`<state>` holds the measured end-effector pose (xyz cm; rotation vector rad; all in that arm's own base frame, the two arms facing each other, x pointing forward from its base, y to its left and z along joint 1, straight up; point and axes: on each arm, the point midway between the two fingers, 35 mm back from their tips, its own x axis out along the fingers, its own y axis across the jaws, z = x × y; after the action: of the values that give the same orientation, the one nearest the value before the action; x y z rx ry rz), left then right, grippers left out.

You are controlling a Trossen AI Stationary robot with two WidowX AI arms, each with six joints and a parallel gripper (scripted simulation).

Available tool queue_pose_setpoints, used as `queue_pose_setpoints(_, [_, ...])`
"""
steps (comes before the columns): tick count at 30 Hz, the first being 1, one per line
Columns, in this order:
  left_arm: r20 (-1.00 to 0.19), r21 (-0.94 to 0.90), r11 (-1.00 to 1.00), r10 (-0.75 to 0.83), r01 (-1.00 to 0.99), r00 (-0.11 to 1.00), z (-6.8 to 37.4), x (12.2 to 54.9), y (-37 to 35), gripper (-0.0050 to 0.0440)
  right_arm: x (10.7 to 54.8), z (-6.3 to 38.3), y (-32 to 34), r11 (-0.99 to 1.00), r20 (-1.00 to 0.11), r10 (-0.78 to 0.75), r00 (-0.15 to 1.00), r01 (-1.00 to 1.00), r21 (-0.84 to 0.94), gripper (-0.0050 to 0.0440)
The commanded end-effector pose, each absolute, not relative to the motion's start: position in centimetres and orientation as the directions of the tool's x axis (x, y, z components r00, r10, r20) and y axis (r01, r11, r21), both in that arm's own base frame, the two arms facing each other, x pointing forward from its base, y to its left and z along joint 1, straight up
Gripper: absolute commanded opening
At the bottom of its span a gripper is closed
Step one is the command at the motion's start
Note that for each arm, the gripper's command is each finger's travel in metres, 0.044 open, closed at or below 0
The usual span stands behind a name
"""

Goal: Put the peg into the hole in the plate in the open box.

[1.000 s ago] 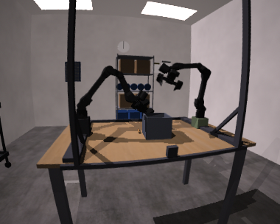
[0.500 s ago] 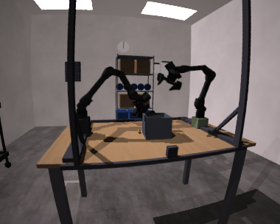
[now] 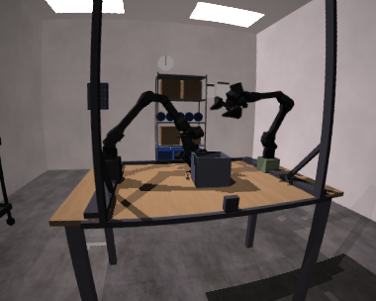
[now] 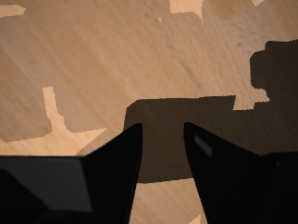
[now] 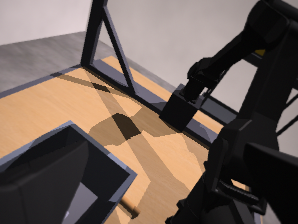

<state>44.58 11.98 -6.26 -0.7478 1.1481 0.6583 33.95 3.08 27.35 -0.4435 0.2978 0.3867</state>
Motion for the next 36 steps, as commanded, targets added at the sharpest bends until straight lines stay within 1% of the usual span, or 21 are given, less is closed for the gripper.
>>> queue_pose_setpoints(1, [-0.970,-0.206,0.525,0.005,-0.826,0.245,-5.6,44.5,11.3,0.0125,33.6,28.3,2.7,0.882,-0.291,0.239,0.926,-0.332,-0.334,0.0440])
queue_pose_setpoints(7, [-0.980,-0.194,0.407,-0.114,-0.892,0.161,-5.2,43.2,9.8,0.0125,33.3,29.4,1.9,0.941,-0.194,0.164,0.967,-0.212,-0.263,0.0440])
queue_pose_setpoints(9, [-0.980,-0.194,0.407,-0.114,-0.892,0.161,-5.2,43.2,9.8,0.0125,33.3,29.4,1.9,0.941,-0.194,0.164,0.967,-0.212,-0.263,0.0440])
queue_pose_setpoints(13, [-0.972,-0.149,0.296,-0.218,-0.943,0.085,-4.6,41.9,8.4,0.0125,32.8,30.5,1.2,0.978,-0.102,0.099,0.990,-0.116,-0.176,0.0440])
queue_pose_setpoints(17, [-0.944,-0.067,0.172,-0.331,-0.983,0.007,-3.6,40.5,6.9,0.0125,31.9,31.8,0.6,0.998,0.005,0.032,0.999,-0.032,-0.060,0.0440])
queue_pose_setpoints(21, [-0.919,-0.008,0.105,-0.392,-0.994,-0.034,-3.0,39.8,6.2,0.0125,31.4,32.5,0.2,1.000,0.063,-0.005,0.998,0.004,0.012,0.0440])
queue_pose_setpoints(26, [-0.912,0.010,0.089,-0.407,-0.996,-0.045,-2.8,39.6,6.0,0.0125,31.3,32.6,0.1,0.999,0.077,-0.016,0.997,0.013,0.030,0.0440])
queue_pose_setpoints(29, [-0.924,-0.007,0.130,-0.381,-0.991,-0.044,-3.3,39.4,6.0,0.0125,31.7,32.2,0.0,1.000,0.046,-0.006,0.999,0.006,-0.010,0.0440])
queue_pose_setpoints(30, [-0.927,-0.024,0.131,-0.375,-0.991,-0.028,-3.0,39.9,6.2,0.0125,31.7,32.0,0.1,1.000,0.040,-0.002,0.999,0.003,-0.012,0.0440])
queue_pose_setpoints(36, [-0.927,-0.023,0.131,-0.375,-0.991,-0.028,-2.9,39.9,6.1,0.0125,31.7,32.0,0.1,1.000,0.040,-0.002,0.999,0.003,-0.012,0.0440])
